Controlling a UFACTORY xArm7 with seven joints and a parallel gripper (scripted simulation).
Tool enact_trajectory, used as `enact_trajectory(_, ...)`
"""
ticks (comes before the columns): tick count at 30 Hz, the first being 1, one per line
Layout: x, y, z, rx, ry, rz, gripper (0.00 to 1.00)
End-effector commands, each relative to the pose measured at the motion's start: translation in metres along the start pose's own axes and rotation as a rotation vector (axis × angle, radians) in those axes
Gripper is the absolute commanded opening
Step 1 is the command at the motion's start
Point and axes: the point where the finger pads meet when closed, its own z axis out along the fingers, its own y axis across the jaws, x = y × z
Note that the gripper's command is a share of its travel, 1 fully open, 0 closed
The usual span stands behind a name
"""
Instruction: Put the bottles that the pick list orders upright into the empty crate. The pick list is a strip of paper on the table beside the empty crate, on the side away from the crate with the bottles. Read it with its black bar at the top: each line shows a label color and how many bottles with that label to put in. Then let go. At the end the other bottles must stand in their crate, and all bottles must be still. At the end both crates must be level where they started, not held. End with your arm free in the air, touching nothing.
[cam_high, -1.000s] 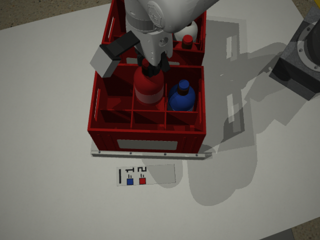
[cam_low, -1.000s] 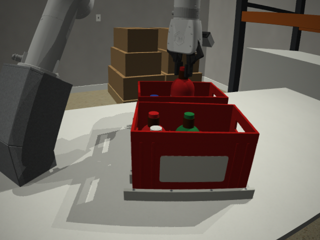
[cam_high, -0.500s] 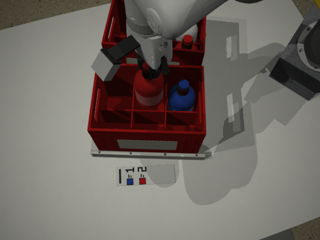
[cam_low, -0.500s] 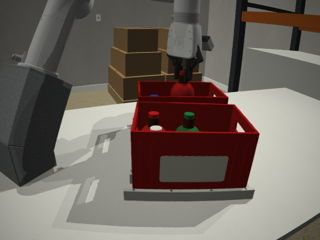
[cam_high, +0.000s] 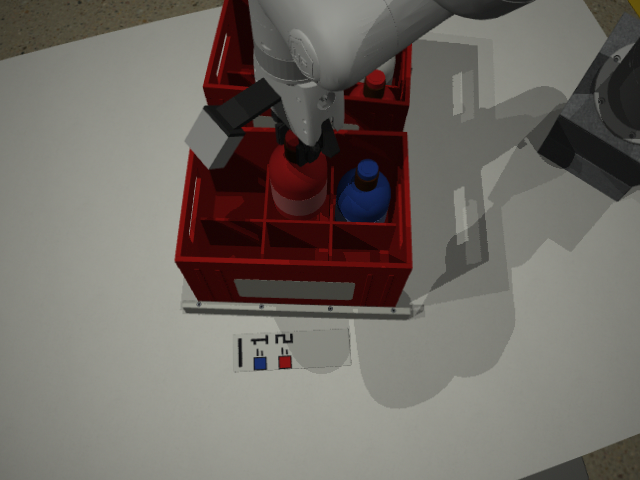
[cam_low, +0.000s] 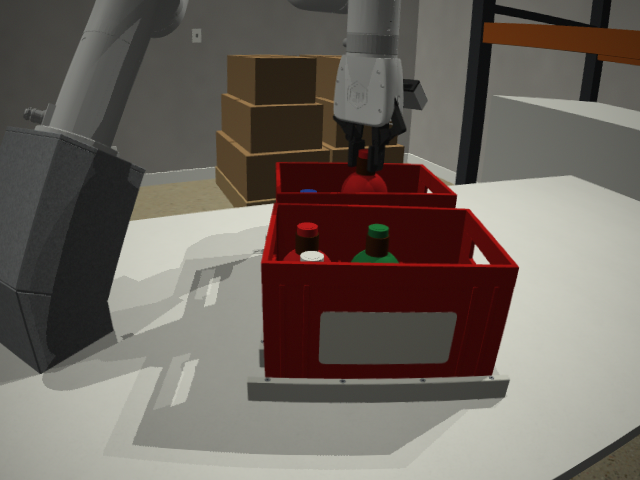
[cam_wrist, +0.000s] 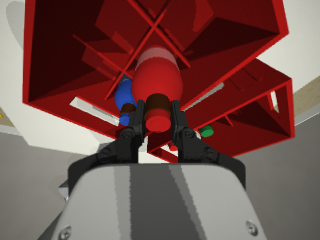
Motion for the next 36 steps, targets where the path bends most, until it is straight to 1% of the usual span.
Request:
enact_trajectory(1,0.001,0.001,0.003,-0.003,0.003,0.000,0.00)
enact_trajectory(36,0.001,0.001,0.033,-0.003,0.003,0.000,0.00)
